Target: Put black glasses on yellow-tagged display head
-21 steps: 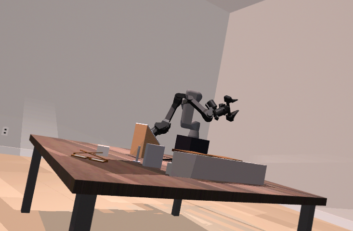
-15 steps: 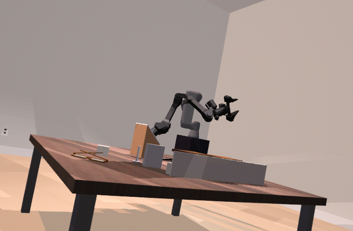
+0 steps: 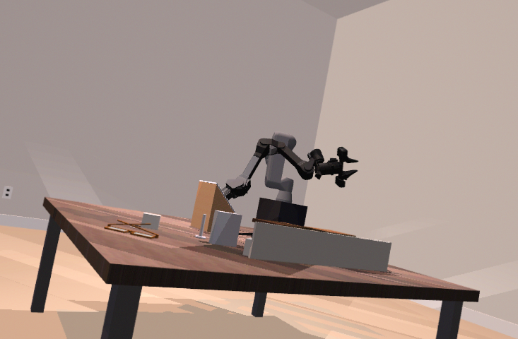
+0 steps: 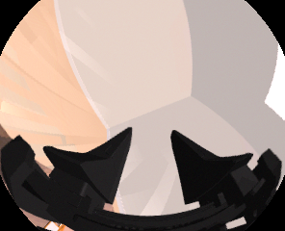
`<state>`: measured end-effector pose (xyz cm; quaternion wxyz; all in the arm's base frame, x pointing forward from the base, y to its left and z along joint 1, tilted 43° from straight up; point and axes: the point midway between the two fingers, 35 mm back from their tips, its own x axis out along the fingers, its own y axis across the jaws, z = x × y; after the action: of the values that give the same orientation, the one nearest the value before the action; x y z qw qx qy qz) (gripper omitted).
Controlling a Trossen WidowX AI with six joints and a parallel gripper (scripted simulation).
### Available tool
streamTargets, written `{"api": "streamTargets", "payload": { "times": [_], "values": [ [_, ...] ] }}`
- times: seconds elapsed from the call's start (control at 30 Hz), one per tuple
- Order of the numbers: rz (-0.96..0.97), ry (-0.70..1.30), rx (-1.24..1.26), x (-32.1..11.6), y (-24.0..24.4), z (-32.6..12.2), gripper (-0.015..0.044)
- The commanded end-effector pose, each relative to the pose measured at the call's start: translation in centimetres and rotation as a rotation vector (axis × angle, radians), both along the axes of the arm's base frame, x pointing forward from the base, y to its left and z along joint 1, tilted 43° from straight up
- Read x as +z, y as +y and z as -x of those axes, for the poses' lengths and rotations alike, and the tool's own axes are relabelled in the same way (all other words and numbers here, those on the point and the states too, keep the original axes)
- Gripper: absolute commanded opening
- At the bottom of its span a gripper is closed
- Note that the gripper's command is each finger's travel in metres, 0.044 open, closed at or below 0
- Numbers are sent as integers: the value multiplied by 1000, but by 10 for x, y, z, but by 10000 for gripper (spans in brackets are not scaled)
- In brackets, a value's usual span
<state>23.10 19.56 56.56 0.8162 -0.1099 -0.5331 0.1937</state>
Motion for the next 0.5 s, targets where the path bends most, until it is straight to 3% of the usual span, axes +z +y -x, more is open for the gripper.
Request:
{"api": "streamTargets", "payload": {
  "times": [0.0,0.23,0.47],
  "values": [
    [103,178,29,-40,16,-44,200],
    [236,604,80,-136,21,-122,200],
    [249,1082,131,-246,-3,-170,200]
  ]
}}
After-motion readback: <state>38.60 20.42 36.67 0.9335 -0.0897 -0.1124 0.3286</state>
